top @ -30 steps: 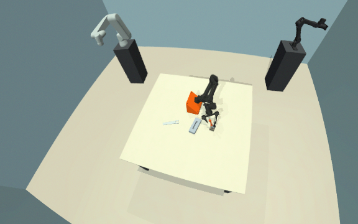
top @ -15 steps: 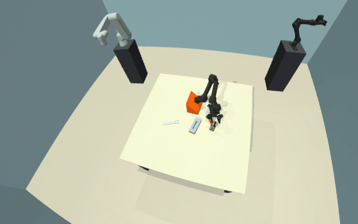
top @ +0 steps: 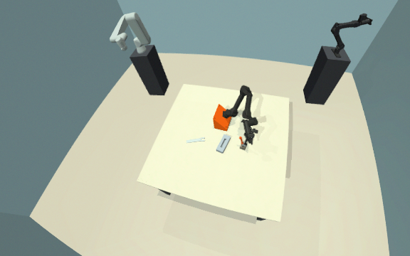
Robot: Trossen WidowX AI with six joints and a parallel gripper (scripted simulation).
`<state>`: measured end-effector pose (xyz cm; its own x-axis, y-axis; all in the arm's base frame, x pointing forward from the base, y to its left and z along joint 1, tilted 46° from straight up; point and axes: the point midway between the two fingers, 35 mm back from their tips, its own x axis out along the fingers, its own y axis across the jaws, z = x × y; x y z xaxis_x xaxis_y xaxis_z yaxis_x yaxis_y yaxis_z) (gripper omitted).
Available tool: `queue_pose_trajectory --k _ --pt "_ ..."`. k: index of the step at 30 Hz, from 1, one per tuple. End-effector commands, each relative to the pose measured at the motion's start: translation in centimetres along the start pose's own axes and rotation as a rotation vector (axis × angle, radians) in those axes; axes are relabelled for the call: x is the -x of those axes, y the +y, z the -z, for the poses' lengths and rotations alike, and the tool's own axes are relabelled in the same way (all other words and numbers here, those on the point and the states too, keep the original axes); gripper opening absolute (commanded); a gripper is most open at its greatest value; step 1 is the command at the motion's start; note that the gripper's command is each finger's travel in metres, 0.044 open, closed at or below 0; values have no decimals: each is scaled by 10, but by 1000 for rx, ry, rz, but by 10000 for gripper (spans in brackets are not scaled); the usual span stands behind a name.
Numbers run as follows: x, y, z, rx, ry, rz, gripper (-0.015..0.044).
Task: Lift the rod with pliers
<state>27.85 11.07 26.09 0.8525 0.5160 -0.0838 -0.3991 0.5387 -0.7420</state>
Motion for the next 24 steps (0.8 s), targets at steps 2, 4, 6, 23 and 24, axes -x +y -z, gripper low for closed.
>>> queue_pose_trajectory --k 2,4,6,23,24 --pt "9 -86 12 -573 64 342 440" --pt "15 -98 23 -659 83 414 440" --pt "22 -109 34 -740 97 486 440" --pt "31 -120 45 -827 106 567 440" --pt "30 -120 46 -829 109 565 440"
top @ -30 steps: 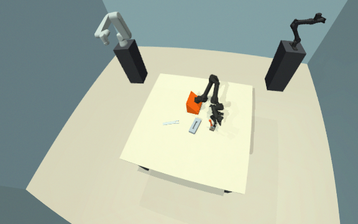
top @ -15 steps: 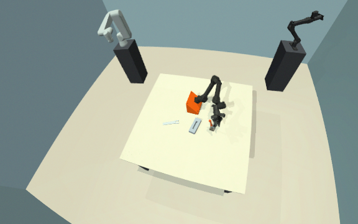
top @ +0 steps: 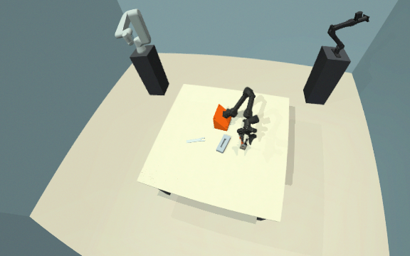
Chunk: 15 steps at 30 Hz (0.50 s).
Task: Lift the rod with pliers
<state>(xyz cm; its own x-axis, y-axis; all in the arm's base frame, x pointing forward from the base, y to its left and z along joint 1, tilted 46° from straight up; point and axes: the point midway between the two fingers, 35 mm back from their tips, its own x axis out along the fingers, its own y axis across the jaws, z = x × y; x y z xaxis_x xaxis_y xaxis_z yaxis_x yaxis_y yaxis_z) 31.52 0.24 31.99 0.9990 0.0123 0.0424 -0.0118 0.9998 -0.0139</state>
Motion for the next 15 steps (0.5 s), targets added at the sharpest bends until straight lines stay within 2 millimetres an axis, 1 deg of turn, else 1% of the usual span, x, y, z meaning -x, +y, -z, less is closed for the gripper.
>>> queue_pose_trajectory --k 1,4,8,11,15 --pt "-1 -3 -1 -17 9 9 440" --pt "-4 -4 10 -39 98 -9 440" --pt "-3 -8 34 -110 297 -42 440" --pt "3 -9 50 -184 446 -61 440" --pt "18 -10 68 -318 641 -75 440"
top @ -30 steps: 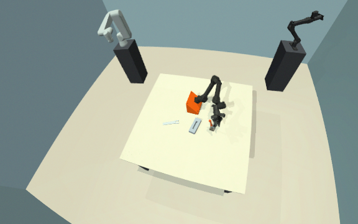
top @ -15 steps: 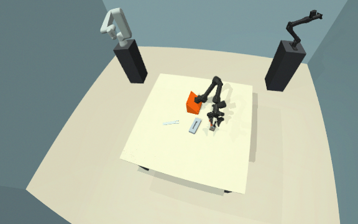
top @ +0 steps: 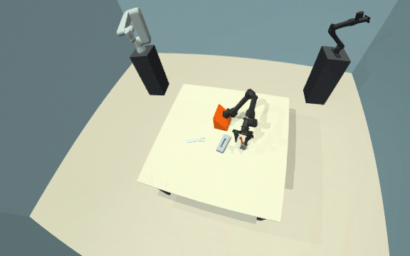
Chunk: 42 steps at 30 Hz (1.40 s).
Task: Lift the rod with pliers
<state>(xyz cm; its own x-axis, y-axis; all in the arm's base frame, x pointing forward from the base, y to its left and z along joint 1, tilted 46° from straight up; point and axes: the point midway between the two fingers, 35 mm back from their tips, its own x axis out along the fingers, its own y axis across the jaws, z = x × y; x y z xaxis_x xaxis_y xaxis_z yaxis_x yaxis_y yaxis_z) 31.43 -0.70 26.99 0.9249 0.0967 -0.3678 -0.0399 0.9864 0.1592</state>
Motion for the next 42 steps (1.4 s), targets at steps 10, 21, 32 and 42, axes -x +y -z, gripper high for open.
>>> queue_pose_trajectory --k 10,21,32,42 --pt "67 29 54 -592 672 -157 440" --pt "97 84 85 -673 1025 -351 440" --pt "97 84 85 -673 1025 -351 440" --pt "91 82 84 -673 1025 -351 440"
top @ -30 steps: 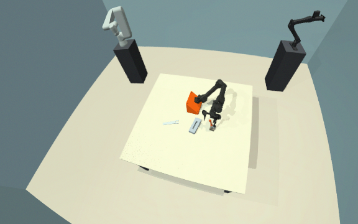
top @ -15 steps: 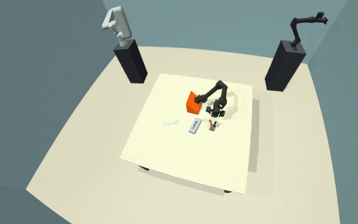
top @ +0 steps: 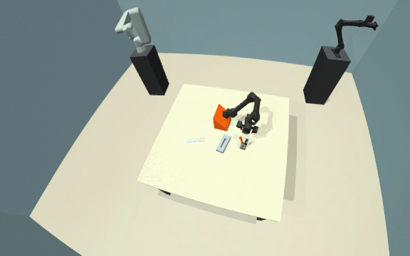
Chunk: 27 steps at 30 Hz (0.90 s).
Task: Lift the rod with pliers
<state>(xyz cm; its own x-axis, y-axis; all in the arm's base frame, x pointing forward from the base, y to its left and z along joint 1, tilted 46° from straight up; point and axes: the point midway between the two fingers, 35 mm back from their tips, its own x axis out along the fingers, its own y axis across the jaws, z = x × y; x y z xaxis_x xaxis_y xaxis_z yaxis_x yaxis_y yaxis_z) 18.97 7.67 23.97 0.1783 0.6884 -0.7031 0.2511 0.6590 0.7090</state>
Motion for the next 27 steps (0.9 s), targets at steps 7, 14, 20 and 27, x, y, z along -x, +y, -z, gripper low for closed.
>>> queue_pose_trajectory --k 7,14,20,27 --pt "-6 1 -32 -3 1 -4 440" --pt "-8 1 -44 -3 0 -4 440" --pt "-8 1 -50 -4 0 -4 440" --pt "-8 1 -78 -3 -1 -4 440"
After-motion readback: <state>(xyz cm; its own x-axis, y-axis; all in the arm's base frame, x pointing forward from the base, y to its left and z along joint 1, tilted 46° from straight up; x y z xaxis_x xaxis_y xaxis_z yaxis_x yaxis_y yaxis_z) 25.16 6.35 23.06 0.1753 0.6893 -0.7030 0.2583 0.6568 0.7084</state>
